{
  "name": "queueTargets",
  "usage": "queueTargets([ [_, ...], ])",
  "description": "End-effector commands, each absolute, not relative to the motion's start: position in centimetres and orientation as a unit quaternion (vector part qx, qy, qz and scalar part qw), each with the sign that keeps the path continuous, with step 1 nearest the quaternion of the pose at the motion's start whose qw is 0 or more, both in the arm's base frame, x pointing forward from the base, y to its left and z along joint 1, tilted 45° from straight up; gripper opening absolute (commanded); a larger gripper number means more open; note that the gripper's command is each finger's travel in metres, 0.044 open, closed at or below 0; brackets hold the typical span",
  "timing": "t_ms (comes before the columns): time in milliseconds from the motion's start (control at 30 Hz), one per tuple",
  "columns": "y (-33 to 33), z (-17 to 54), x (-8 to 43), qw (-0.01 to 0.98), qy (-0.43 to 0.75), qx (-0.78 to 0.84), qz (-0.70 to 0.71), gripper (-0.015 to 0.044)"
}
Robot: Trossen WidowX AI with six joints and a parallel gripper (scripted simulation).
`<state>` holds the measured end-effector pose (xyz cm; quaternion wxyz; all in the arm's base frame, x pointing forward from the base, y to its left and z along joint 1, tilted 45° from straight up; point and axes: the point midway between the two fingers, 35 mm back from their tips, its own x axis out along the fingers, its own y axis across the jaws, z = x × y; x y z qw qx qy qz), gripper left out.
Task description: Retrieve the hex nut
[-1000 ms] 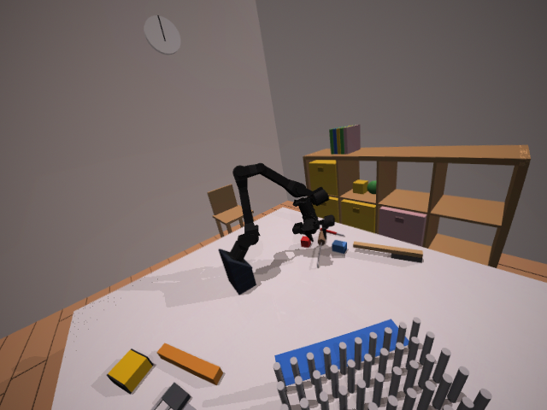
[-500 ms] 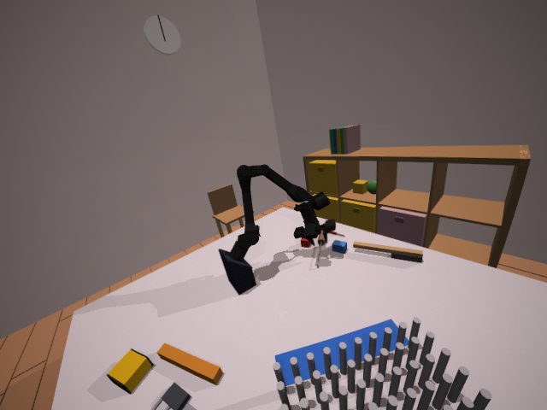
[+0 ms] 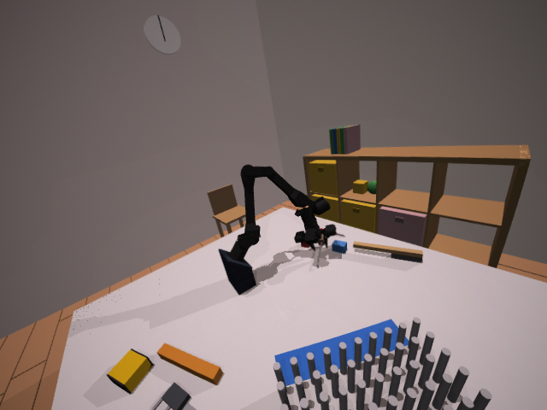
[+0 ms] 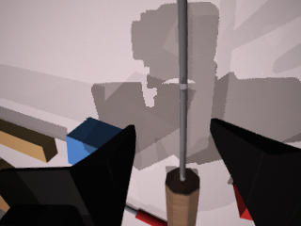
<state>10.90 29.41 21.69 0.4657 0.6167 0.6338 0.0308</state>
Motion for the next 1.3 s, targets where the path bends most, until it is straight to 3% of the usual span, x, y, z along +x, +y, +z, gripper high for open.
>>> queueTargets([
  [0, 29.8, 20.7, 10.9, 0.468, 0.634, 0.615, 0.024, 0.0280],
  [367, 30.7, 19.6, 10.8, 0.468, 0.634, 0.615, 0.024, 0.0280],
  [700, 30.7, 19.6, 10.8, 0.468, 0.634, 0.615, 0.024, 0.0018],
  [1267, 26.5, 23.9, 10.7, 0.468, 0.635, 0.614, 0.027, 0.0000],
])
